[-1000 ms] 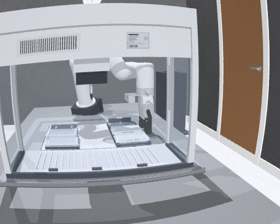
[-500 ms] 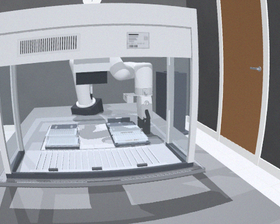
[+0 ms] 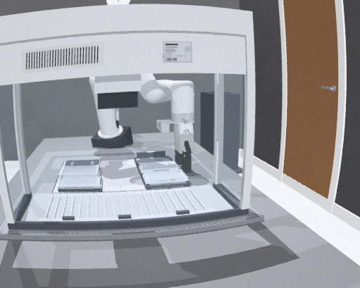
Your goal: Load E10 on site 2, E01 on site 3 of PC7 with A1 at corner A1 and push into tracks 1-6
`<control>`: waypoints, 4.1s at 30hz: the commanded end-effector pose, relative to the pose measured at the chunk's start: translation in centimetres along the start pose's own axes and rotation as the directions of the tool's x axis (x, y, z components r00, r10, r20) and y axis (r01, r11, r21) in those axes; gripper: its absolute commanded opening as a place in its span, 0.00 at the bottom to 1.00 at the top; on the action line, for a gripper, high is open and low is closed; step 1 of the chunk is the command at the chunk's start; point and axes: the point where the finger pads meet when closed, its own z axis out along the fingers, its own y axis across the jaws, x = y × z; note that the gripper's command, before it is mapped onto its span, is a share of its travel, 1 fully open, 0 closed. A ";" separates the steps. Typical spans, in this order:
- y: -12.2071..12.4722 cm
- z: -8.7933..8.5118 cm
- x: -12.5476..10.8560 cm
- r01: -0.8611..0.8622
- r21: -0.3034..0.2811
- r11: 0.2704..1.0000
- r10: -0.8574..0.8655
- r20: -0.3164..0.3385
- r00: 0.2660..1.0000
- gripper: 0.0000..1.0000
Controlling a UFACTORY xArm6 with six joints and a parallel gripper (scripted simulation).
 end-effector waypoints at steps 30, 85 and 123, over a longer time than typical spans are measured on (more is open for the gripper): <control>-0.1 -0.1 1.2 0.000 0.003 1.000 0.000 0.002 1.000 1.00; -0.1 -0.1 -1.1 0.000 0.003 1.000 0.000 0.002 1.000 1.00; -0.1 -0.1 -3.2 0.000 0.003 1.000 0.000 0.002 1.000 1.00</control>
